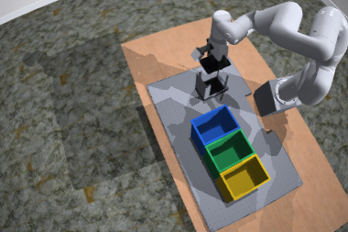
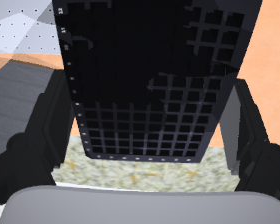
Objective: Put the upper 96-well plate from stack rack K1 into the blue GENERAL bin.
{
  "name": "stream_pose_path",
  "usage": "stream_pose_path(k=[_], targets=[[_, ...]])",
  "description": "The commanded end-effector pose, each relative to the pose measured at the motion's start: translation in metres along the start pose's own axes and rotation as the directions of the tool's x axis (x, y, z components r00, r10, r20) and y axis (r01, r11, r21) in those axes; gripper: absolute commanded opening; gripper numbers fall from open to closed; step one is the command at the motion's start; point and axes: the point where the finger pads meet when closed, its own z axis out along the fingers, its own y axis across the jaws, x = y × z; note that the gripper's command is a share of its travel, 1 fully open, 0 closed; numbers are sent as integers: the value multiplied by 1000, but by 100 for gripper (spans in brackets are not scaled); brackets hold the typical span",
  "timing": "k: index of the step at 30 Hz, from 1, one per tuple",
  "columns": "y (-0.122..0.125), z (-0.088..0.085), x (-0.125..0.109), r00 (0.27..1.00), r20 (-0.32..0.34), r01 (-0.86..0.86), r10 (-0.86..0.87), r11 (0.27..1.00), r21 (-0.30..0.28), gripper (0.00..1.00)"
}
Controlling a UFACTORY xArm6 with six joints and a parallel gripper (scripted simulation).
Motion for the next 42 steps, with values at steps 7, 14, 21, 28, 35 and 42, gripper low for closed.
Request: stream_pose_path(k=[7, 14, 21, 28, 35, 42], targets=[[-23, 0, 14, 1000, -2, -9, 9, 1000, -3, 0], [-43, 2, 25, 1000, -2, -9, 9, 1000, -3, 0], [-64, 3, 36, 1000, -2, -9, 9, 1000, -3, 0], [-79, 4, 44, 1000, -2, -9, 9, 1000, -3, 0], [-99, 6, 55, 1000, -3, -9, 9, 1000, -3, 0], [-114, 7, 63, 1000, -3, -9, 9, 1000, -3, 0]])
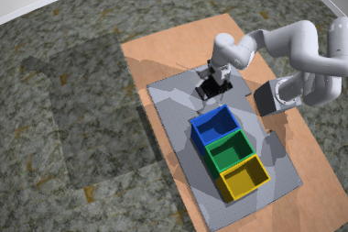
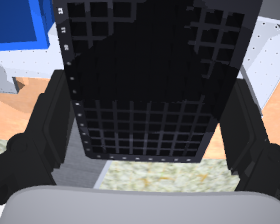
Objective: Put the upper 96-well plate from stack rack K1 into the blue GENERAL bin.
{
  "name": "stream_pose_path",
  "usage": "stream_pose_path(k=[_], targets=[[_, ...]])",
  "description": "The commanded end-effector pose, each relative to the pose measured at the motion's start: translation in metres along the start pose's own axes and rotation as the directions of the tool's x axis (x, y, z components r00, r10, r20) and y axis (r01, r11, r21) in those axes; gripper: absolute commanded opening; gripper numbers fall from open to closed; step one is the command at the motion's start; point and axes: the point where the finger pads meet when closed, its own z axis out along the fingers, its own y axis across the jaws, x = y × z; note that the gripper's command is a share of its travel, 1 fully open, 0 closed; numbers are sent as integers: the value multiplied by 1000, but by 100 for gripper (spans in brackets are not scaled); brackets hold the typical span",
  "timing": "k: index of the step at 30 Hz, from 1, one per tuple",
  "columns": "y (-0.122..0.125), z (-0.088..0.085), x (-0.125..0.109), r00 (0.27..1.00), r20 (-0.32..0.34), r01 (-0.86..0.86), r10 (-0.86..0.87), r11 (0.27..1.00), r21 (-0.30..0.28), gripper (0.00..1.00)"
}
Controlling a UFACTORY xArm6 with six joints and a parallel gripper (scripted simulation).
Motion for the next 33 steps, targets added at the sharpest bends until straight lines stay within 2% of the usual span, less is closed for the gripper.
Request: stream_pose_path(k=[1, 33], targets=[[-10, 0, 7, 1000, -3, 0, 0, 1000, -3, 0], [-93, 5, 51, 1000, -3, 0, 0, 1000, -3, 0]])
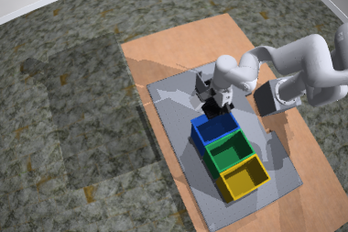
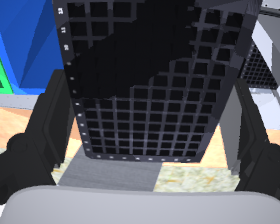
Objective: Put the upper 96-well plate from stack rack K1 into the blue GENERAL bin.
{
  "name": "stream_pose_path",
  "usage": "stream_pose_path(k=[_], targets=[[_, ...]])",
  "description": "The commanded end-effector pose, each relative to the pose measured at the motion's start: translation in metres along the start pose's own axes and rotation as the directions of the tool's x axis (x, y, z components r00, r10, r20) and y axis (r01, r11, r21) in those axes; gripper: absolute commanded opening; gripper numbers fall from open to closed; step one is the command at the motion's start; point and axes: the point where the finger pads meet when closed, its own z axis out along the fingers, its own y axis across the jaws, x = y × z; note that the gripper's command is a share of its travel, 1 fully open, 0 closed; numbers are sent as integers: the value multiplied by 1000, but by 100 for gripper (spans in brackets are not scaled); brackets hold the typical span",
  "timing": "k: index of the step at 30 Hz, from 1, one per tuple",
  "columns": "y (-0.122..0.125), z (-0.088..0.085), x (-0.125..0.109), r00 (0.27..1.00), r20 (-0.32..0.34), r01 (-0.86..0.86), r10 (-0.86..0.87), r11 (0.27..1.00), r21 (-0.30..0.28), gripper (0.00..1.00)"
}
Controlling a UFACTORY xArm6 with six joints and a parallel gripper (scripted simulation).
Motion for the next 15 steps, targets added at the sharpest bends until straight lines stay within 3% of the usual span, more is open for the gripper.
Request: stream_pose_path(k=[1, 15], targets=[[-9, 0, 7, 1000, -3, -1, 1, 1000, -3, 0], [-48, 2, 27, 1000, -3, -1, 1, 1000, -2, 0]])
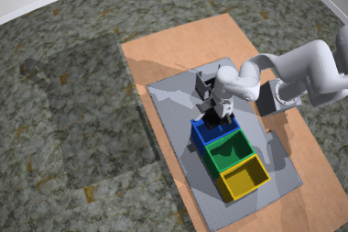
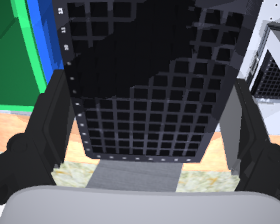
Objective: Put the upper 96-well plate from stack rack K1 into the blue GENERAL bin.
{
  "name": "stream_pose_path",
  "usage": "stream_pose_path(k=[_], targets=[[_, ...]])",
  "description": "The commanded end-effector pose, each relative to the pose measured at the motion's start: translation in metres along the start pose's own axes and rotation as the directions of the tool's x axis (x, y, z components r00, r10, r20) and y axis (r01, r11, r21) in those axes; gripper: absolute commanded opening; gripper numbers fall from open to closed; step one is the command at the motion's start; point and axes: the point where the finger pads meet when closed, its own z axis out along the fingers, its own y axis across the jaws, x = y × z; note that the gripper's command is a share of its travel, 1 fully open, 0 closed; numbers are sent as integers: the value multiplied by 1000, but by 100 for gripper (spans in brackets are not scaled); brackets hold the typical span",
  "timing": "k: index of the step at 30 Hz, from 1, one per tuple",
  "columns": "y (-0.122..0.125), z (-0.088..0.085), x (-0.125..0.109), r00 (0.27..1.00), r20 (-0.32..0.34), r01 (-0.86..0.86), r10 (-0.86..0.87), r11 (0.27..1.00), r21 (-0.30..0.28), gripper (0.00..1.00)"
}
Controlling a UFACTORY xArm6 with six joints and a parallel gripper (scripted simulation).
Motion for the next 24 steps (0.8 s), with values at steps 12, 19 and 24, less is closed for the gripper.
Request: stream_pose_path(k=[12, 19, 24], targets=[[-19, 0, 12, 1000, -3, 0, 0, 1000, -2, 0], [-19, 0, 12, 1000, -3, 0, 0, 1000, -2, 0], [-19, 0, 12, 1000, -3, 0, 0, 1000, -2, 0]])
